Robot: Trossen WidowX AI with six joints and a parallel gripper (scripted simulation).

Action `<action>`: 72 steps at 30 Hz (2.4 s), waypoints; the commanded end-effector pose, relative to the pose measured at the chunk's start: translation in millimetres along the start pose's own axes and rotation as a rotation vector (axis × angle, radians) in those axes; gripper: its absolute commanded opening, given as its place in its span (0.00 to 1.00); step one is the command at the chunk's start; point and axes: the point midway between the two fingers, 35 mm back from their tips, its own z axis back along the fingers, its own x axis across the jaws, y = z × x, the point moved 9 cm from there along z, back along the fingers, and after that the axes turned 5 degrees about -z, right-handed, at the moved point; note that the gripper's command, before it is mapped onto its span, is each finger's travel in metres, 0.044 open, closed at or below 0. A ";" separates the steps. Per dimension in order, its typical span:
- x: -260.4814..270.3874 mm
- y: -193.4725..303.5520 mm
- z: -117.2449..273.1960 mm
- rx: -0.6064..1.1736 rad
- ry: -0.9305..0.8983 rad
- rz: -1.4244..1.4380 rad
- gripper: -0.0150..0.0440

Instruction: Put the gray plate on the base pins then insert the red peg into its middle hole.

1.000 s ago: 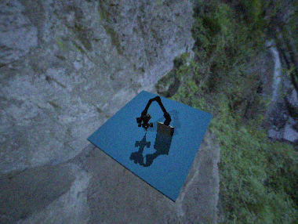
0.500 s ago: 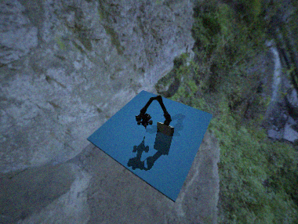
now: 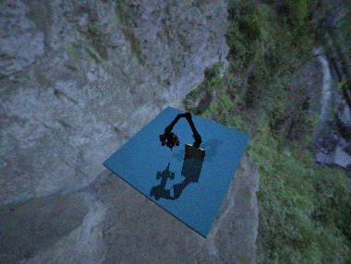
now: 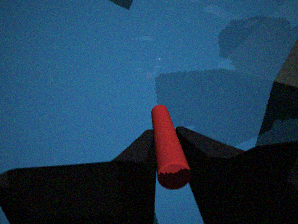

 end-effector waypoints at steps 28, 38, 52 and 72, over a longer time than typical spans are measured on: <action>22.8 -80.7 7.5 0.022 -0.029 0.009 0.25; 26.1 -109.7 7.9 0.021 -0.032 0.004 0.25; 26.3 -148.5 7.9 0.020 -0.037 -0.001 0.25; 19.1 -207.7 5.1 -0.004 -0.022 -0.018 0.25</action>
